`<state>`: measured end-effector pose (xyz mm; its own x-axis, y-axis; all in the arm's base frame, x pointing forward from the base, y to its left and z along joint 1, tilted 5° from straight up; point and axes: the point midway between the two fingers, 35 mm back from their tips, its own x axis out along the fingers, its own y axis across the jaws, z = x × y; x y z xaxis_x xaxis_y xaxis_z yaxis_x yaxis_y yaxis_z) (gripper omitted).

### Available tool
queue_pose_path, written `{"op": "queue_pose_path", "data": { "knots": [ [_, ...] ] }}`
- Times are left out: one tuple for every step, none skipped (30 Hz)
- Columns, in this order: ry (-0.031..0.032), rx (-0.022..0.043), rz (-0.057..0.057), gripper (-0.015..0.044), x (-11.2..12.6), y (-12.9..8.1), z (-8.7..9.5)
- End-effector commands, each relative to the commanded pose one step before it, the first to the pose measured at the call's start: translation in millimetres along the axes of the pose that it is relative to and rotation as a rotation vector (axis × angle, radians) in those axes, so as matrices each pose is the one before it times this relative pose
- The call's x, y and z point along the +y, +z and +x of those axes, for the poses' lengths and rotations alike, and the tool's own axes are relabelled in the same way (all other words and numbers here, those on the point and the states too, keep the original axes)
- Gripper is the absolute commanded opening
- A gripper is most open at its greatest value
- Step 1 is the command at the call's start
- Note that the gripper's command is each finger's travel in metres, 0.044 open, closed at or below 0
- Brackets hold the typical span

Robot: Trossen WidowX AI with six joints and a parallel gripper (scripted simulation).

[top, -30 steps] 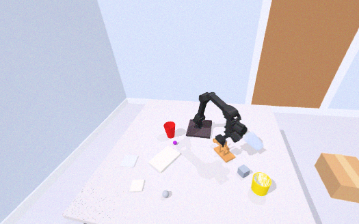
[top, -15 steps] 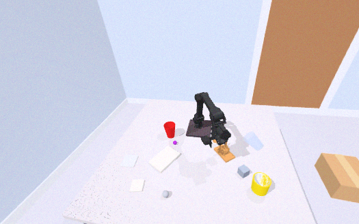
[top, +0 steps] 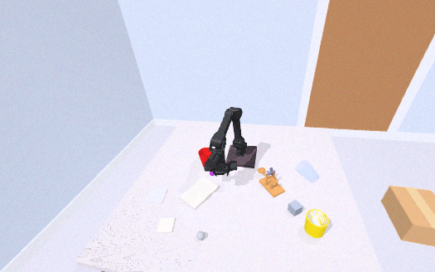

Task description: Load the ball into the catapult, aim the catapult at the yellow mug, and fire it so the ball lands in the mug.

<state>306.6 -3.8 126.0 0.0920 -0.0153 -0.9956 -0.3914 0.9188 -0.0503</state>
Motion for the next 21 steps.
{"op": "queue_pose_path", "data": {
  "knots": [
    [-0.00301, -0.00350, 0.0912, 0.0300, -40.89, -43.85, 12.51],
    [-0.00172, 0.00008, 0.0203, 0.0300, -9.29, -10.24, 2.66],
    [-0.00182, 0.00002, 0.0203, 0.0300, -8.86, -10.42, 2.65],
    [-0.00192, -0.00004, 0.0203, 0.0300, -8.42, -10.57, 2.64],
    [-0.00202, -0.00009, 0.0202, 0.0300, -7.95, -10.68, 2.63],
    [-0.00146, -0.00030, 0.0162, 0.0300, -3.36, -6.85, 2.09],
    [-0.00089, -0.00018, 0.0097, 0.0300, -1.96, -4.10, 1.26],
    [-0.00030, -0.00006, 0.0032, 0.0300, -0.65, -1.37, 0.42],
    [0.00000, 0.00000, 0.0000, 0.0300, 0.00, 0.00, 0.00],
    [0.00000, 0.00000, 0.0000, 0.0300, 0.00, 0.00, 0.00],
    [0.00007, -0.00003, 0.0000, 0.0300, 0.69, 0.44, 0.00],
    [0.00007, -0.00004, 0.0000, 0.0300, 0.70, 0.44, 0.00],
    [0.00000, 0.00000, 0.0000, 0.0300, -0.02, 0.03, 1.21],
    [0.00001, 0.00000, 0.0000, 0.0300, -0.03, 0.05, 3.63],
    [0.00002, 0.00001, 0.0000, 0.0300, 0.01, -0.01, 5.42],
    [0.00002, 0.00001, 0.0000, 0.0300, 0.05, -0.06, 3.60],
    [0.00001, 0.00001, 0.0000, 0.0300, 0.02, -0.03, 1.20],
    [0.00000, 0.00000, 0.0000, 0.0300, 0.00, 0.00, 0.00],
    [0.00000, 0.00000, 0.0000, 0.0300, 0.00, 0.00, 0.00],
    [0.00000, 0.00000, 0.0000, 0.0300, -0.01, 0.02, 0.27],
    [0.00000, 0.00000, 0.0000, 0.0300, -0.03, 0.05, 0.82]
  ]
}}
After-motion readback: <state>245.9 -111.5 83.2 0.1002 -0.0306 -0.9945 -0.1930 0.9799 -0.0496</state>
